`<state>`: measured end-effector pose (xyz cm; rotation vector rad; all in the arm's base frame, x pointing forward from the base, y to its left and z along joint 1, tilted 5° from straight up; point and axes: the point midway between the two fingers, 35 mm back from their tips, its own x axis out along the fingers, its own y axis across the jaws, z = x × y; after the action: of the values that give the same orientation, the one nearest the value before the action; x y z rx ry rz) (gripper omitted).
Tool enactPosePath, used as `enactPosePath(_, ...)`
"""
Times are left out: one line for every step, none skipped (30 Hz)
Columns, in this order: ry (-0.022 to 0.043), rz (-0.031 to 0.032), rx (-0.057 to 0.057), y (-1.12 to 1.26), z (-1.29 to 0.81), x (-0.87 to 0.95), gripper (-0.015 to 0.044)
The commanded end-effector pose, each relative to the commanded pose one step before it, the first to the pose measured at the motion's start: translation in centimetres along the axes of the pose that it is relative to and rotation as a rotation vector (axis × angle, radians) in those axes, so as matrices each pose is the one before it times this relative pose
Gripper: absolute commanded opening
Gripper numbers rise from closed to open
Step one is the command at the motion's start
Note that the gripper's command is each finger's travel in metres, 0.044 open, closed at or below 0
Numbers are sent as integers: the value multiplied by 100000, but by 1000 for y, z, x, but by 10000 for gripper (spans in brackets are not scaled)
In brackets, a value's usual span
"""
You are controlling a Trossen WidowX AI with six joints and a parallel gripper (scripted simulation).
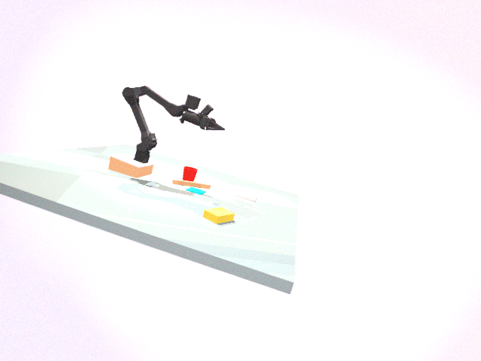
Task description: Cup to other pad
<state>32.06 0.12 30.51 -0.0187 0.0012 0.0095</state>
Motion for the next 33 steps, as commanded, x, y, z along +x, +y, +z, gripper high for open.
enactPosePath(1487,390,1599,131,-286,97,374)
enactPosePath(4496,1027,4757,384,-863,275,347)
enactPosePath(7591,1225,7792,578,-1455,430,321)
enactPosePath(9425,645,9342,578,-1813,502,295)
enactPosePath(9443,-328,9101,410,-1830,490,269)
enactPosePath(9345,-1317,8857,241,-1829,475,242)
enactPosePath(9133,-2306,8621,71,-1811,458,216)
enactPosePath(8807,-3281,8395,-97,-1776,439,190)
enactPosePath(8367,-4228,8179,-260,-1724,417,164)
enactPosePath(7813,-5131,7976,-417,-1655,394,148)
enactPosePath(5972,-4660,6393,-403,-1346,305,148)
enactPosePath(4678,-4396,5332,-428,-1092,252,148)
enactPosePath(4182,-4652,5124,-487,-1017,233,148)
enactPosePath(3683,-4853,4928,-537,-941,215,148)
enactPosePath(3229,-5071,4807,-587,-876,199,148)
enactPosePath(2791,-5300,4739,-637,-818,184,148)
enactPosePath(2343,-5517,4695,-685,-759,169,148)
enactPosePath(1882,-5723,4679,-733,-700,154,148)
enactPosePath(1401,-5915,4684,-778,-639,139,148)
enactPosePath(888,-6016,4655,-813,-569,122,148)
enactPosePath(285,-4913,3724,-973,-128,76,148)
enactPosePath(48,-1659,1255,-328,-30,30,148)
enactPosePath(0,0,0,0,0,0,148)
enactPosePath(0,0,0,0,0,0,148)
enactPosePath(0,0,0,0,0,0,148)
enactPosePath(0,0,0,0,0,0,148)
enactPosePath(0,0,0,0,0,0,148)
enactPosePath(0,0,0,0,0,0,148)
enactPosePath(0,0,0,0,0,0,148)
enactPosePath(0,0,0,0,0,0,148)
enactPosePath(-7,-6,-1,-64,71,-1,148)
enactPosePath(-7,-6,-1,-64,71,-1,148)
enactPosePath(0,0,0,0,0,0,148)
